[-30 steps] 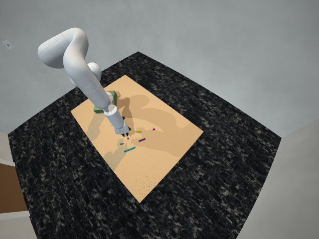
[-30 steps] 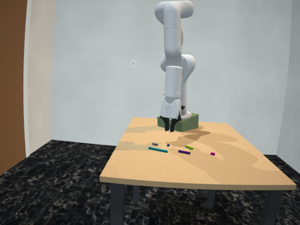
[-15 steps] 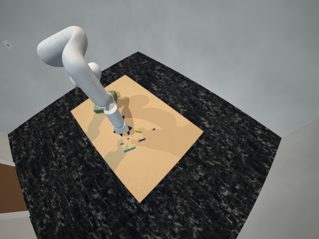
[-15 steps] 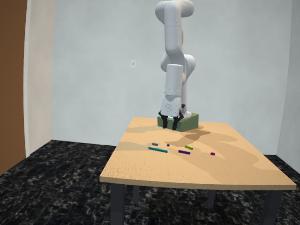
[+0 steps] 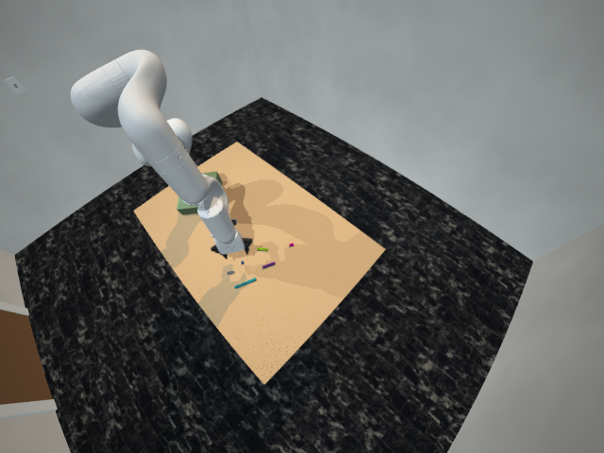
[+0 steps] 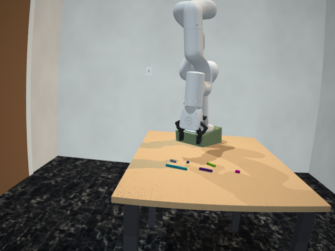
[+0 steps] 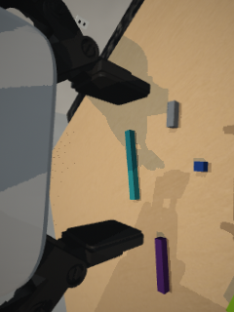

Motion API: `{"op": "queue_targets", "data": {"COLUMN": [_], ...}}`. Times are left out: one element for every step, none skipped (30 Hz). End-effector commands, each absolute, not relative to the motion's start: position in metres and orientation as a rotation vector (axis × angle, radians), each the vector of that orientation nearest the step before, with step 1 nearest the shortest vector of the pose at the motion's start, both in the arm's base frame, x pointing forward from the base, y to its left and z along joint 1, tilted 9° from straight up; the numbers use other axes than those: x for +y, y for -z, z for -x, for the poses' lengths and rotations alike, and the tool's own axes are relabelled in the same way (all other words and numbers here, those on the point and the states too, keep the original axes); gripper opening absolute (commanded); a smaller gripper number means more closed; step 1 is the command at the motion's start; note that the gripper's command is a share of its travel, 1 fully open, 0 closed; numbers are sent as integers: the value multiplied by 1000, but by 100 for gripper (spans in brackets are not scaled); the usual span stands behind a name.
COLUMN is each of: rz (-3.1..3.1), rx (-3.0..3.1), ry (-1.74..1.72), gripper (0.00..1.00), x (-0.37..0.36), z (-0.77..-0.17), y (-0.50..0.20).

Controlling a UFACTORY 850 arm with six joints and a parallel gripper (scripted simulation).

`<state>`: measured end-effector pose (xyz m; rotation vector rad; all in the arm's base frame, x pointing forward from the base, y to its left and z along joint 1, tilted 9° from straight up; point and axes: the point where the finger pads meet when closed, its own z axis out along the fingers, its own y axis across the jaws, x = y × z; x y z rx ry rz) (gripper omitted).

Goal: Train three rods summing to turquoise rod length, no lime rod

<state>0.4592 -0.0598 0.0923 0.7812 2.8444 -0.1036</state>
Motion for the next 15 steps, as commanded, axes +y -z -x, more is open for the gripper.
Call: {"op": "queue_targets", "data": {"rz": [-791,-790,-787,-780,-767,-746,-746,-746,-717,-679,-631,-574,-507,-453,-413], "rx": [2884,2884,2885,2887,2891,2897,2897,2897,2904,2914,2926,2939,2953,2963,2970], "ry": [94,94,95,95,96,98,98,98,100,103,107,111,116,121,123], "gripper": [100,100,100,100,100,100,100,100,100,100,100,100,100,100,100], "x": [-60,-60,-60,-60,-61,-61,-61,-61,-62,-63,-65,-66,-68,-70,-71], "z": [-460,-460,-460,-460,-460,-460,-460,-460,-460,-461,-461,-461,-461,-461,-461], "y": [-93,-93,-93,-93,-93,-93,-93,-93,-93,-92,-92,-91,-91,-91,-90]}}
